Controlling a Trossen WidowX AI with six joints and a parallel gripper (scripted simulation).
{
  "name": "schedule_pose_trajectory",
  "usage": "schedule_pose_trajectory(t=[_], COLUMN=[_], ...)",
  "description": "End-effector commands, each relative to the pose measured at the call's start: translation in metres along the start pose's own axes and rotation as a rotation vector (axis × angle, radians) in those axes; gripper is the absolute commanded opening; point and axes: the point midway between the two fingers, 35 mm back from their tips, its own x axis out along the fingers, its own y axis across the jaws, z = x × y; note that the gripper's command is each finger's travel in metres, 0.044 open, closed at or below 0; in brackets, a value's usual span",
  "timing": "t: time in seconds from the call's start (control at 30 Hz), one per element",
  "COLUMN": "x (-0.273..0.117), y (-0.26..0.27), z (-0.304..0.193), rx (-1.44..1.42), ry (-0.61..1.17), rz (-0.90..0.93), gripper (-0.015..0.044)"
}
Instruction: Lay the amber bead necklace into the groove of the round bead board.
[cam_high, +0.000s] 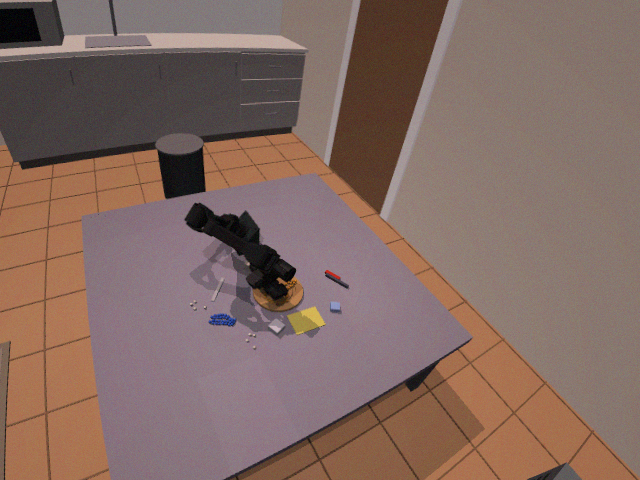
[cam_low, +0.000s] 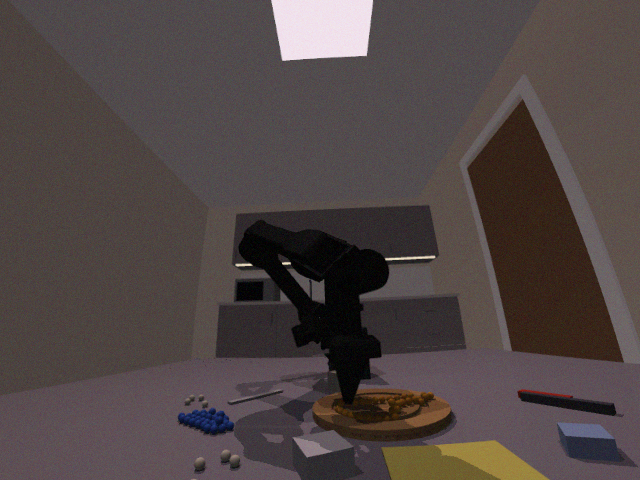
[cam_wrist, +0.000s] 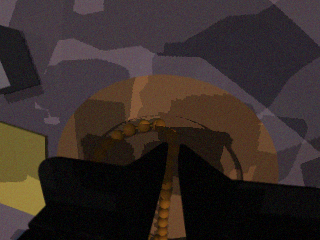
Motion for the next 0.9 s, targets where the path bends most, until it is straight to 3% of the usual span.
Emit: schedule_pose_trajectory(t=[0.0,0.87], x=[0.0,-0.005], y=[0.0,-0.011], z=[0.0,0.016], rx=[0.001,-0.009], ry=[0.0,-0.004], rz=[0.0,-0.002], gripper=[0.0,0.0])
